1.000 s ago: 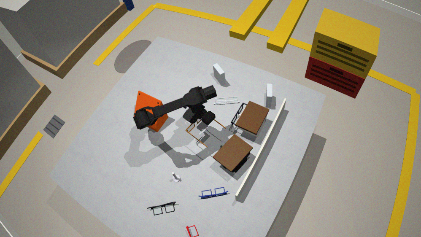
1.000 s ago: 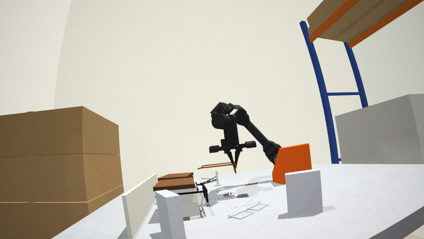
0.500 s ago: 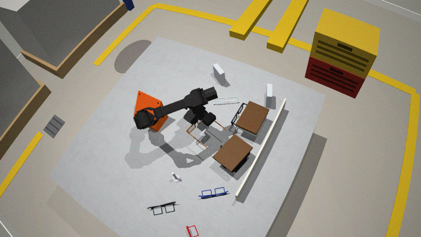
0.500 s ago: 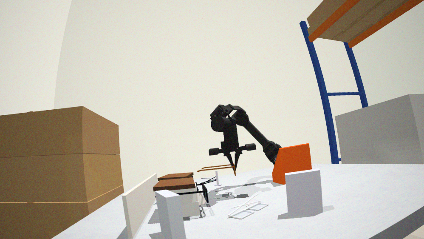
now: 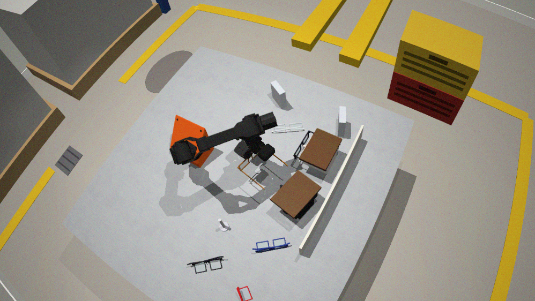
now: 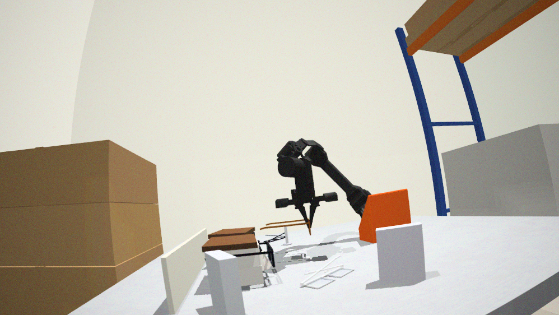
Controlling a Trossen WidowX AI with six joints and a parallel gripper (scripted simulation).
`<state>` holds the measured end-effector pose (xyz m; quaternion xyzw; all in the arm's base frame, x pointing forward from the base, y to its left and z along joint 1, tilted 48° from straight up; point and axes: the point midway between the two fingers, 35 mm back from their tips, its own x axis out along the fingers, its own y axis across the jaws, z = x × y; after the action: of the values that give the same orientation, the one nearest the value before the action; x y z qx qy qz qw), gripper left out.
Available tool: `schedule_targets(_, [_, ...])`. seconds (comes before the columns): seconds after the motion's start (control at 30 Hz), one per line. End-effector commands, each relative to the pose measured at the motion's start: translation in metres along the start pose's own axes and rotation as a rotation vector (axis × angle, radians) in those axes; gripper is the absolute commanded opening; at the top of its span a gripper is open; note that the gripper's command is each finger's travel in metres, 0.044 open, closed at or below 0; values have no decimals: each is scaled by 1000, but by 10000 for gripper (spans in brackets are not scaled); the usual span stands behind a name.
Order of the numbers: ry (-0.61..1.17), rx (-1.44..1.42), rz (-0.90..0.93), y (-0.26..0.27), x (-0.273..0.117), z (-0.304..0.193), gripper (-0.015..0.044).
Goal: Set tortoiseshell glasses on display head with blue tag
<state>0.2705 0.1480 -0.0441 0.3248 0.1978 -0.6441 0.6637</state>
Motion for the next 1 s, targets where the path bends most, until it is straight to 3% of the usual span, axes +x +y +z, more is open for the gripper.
schedule_targets(0.0, [-9, -10, 0, -2, 6, 0, 0])
schedule_targets(0.97, [-9, -10, 0, -1, 25, 1, 0])
